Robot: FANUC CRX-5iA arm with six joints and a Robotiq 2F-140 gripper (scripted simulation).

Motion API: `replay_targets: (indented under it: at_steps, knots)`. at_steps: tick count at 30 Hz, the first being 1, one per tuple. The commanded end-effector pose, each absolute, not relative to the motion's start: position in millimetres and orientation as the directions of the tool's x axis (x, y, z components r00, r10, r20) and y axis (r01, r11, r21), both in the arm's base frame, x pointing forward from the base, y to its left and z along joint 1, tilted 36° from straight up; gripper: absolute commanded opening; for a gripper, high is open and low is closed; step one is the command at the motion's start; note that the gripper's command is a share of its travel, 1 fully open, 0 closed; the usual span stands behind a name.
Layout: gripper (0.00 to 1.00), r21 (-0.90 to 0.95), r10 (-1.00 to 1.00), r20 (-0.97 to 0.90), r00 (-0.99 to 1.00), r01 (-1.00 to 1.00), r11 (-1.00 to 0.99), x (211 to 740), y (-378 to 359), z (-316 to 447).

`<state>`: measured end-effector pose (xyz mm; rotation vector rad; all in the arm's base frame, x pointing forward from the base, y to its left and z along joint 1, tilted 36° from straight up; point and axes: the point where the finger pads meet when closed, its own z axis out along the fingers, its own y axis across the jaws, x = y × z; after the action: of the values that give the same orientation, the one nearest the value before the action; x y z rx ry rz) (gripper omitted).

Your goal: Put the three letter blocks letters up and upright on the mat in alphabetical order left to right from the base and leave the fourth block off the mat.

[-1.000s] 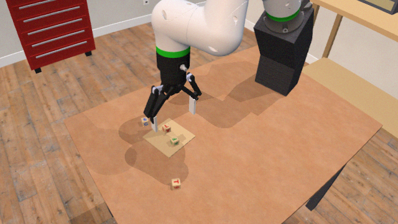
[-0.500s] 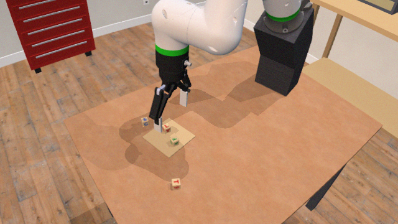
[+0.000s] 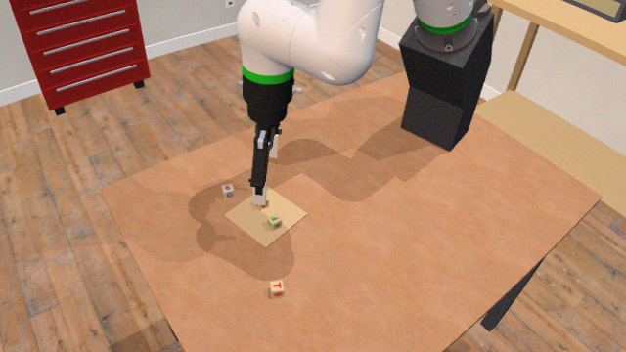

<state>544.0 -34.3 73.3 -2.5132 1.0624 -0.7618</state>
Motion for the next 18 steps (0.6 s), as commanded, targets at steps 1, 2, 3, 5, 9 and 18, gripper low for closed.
replay_targets:
  at_steps: [1, 2, 3, 5, 9, 18]
  knots:
    - [1.00, -0.436, -0.633, 0.377, 0.676, -0.473, -0.766, 544, -40, 72]
    - [1.00, -0.425, -0.610, 0.390, 0.690, -0.453, -0.784, 544, -41, 72]
    - [1.00, -0.413, -0.586, 0.403, 0.703, -0.432, -0.802, 544, -42, 71]
    - [1.00, -0.402, -0.563, 0.414, 0.715, -0.412, -0.818, 544, -43, 71]
    - [1.00, -0.347, -0.456, 0.462, 0.761, -0.318, -0.882, 543, -48, 69]
    - [1.00, -0.221, -0.218, 0.537, 0.815, -0.114, -0.969, 543, -58, 67]
